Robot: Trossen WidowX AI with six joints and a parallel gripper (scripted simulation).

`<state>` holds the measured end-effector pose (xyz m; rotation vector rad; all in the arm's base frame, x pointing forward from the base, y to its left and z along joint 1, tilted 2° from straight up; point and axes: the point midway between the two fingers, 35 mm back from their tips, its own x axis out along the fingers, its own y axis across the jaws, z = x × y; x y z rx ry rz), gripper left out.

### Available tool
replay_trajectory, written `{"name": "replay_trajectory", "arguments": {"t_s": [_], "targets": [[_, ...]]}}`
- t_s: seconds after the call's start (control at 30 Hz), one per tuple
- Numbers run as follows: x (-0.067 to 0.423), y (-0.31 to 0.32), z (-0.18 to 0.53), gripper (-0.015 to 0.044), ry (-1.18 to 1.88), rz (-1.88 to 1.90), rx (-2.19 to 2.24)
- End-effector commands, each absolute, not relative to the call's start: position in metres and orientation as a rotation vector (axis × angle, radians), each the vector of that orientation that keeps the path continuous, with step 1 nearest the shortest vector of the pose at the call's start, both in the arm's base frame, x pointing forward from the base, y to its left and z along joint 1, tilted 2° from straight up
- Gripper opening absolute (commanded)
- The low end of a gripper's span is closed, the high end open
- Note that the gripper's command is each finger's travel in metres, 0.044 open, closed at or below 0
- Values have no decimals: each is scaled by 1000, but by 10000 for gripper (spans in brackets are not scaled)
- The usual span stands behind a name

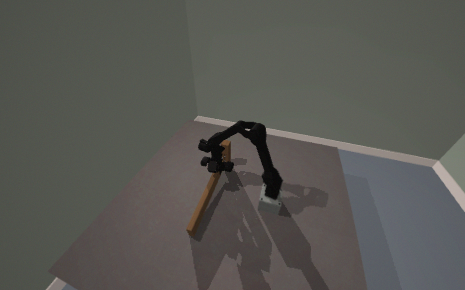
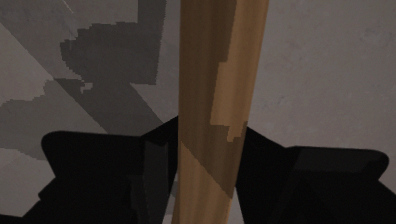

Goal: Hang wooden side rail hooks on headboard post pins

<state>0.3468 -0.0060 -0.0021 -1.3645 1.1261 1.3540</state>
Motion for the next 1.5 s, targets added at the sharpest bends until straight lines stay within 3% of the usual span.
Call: {"name": "replay_trajectory", "arguments": {"t_s": [0.0, 1.47], "targets": [[348, -7, 0, 0, 1120, 1342, -1372], [348, -12, 0, 0, 1121, 1342, -1372]]}}
